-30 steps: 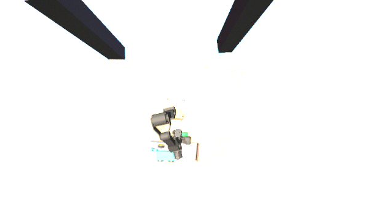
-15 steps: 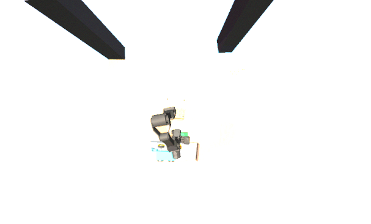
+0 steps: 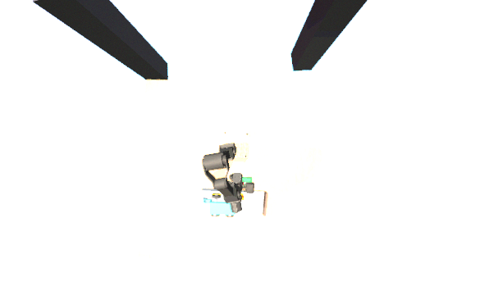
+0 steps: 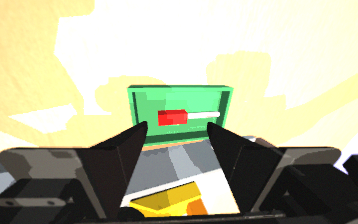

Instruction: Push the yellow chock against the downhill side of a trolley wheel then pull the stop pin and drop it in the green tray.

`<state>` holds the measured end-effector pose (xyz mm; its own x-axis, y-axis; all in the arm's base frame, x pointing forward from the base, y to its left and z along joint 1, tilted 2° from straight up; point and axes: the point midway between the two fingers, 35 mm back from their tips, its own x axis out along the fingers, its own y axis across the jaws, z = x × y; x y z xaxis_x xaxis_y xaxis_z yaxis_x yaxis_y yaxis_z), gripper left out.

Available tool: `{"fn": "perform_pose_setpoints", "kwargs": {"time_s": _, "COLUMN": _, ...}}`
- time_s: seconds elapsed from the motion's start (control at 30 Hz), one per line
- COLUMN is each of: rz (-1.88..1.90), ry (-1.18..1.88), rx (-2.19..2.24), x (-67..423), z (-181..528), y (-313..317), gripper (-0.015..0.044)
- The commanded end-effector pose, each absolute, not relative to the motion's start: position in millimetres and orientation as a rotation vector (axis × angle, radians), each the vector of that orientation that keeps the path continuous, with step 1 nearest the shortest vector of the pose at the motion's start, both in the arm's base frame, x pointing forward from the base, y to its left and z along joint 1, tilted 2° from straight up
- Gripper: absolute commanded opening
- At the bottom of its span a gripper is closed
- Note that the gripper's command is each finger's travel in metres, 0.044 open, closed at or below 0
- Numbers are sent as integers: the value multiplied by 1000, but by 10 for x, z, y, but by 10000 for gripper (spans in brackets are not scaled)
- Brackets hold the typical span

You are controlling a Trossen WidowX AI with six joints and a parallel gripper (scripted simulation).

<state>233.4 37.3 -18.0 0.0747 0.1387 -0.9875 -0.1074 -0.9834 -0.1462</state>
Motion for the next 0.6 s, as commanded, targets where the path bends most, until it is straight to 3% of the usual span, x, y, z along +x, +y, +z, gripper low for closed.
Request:
{"fn": "perform_pose_setpoints", "kwargs": {"time_s": 0.0, "rz": 2021, "ry": -32, "rx": -2163, "x": 2336, "z": -176, "y": 374, "gripper": 340}}
{"fn": "perform_pose_setpoints", "kwargs": {"time_s": 0.23, "rz": 2026, "ry": -41, "rx": -2158, "x": 2295, "z": 25, "y": 375, "gripper": 340}}
{"fn": "perform_pose_setpoints", "kwargs": {"time_s": 0.37, "rz": 2027, "ry": -41, "rx": -2158, "x": 2275, "z": 106, "y": 373, "gripper": 440}}
{"fn": "perform_pose_setpoints", "kwargs": {"time_s": 0.57, "rz": 2027, "ry": -42, "rx": -2158, "x": 2250, "z": 291, "y": 373, "gripper": 440}}
